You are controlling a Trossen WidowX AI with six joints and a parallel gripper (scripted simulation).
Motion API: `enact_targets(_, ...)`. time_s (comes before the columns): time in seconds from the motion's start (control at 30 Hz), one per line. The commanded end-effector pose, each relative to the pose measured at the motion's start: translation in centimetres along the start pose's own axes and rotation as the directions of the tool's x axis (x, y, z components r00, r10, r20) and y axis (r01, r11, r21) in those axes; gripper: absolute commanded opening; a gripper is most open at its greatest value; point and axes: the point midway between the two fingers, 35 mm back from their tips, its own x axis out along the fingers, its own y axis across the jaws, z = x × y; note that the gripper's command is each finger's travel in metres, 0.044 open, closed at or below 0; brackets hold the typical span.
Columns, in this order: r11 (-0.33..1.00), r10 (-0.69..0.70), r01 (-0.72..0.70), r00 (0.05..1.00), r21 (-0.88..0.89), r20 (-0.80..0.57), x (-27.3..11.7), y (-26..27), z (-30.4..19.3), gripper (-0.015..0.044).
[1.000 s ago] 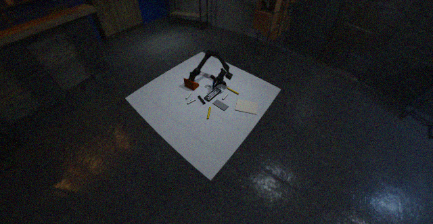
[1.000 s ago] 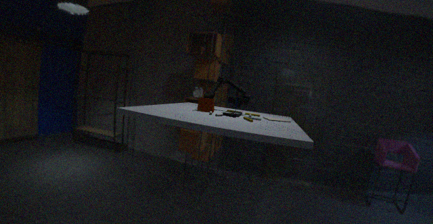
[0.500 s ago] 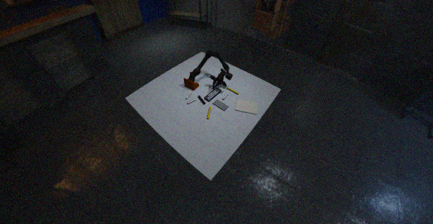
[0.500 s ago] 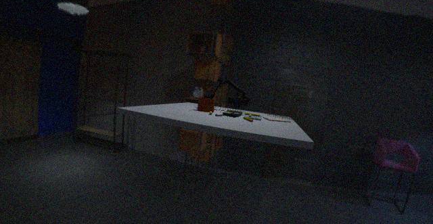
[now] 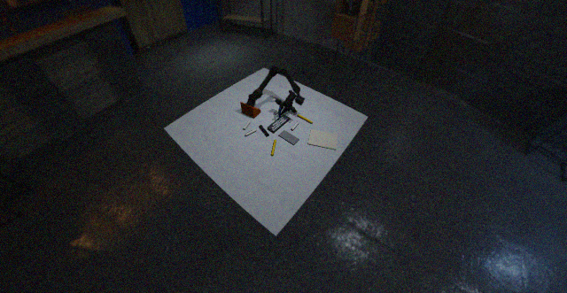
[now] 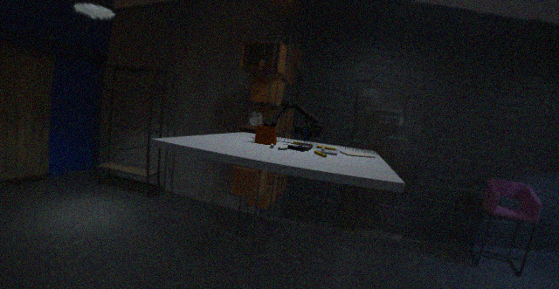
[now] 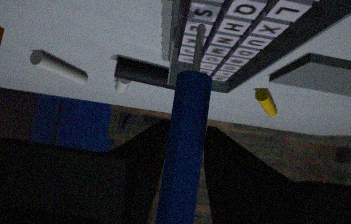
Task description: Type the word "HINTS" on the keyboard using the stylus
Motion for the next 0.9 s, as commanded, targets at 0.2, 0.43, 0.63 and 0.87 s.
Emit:
enact_targets(0.2, 1.000, 0.005, -0.005, 1.000, 0.005, 0.003, 0.26, 0.14, 0.27, 0.0081)
enact_targets(0.43, 1.000, 0.005, -0.005, 1.000, 0.005, 0.003, 0.38, 0.14, 0.50, 0.0081)
enact_targets(0.63, 1.000, 0.005, -0.005, 1.000, 0.005, 0.003, 0.51, 0.14, 0.71, 0.0081)
enact_targets(0.87, 1.000, 0.005, -0.006, 1.000, 0.005, 0.003, 0.64, 0.14, 0.96, 0.0081)
